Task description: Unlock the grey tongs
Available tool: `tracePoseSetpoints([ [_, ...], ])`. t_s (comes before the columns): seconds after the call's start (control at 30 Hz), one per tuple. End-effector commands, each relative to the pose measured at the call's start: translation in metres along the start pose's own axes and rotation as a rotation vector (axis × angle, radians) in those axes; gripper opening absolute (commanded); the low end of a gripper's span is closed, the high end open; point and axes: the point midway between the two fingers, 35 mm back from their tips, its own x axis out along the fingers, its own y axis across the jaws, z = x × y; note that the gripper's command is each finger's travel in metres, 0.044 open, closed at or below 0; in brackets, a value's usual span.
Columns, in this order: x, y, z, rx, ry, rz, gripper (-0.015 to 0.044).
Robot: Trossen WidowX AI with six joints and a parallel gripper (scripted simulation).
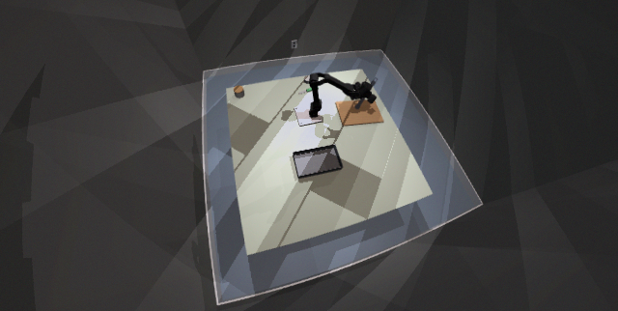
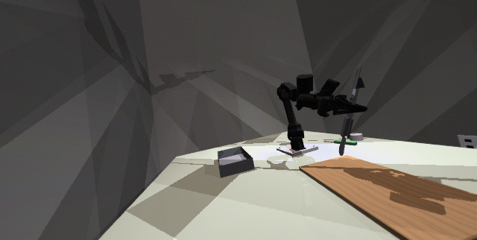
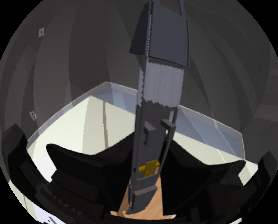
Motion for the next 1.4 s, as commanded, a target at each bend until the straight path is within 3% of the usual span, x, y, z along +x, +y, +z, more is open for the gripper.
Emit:
tracePoseSetpoints([
  [0.0, -0.001, 0.001, 0.002, -0.001, -0.008, 0.005, -0.015],
  [0.53, 0.003, -0.001, 0.001, 0.009, 0.013, 0.002, -0.015],
  [1.37, 0.044, -0.016, -0.015, 0.1, 0.367, -0.023, -0.015],
])
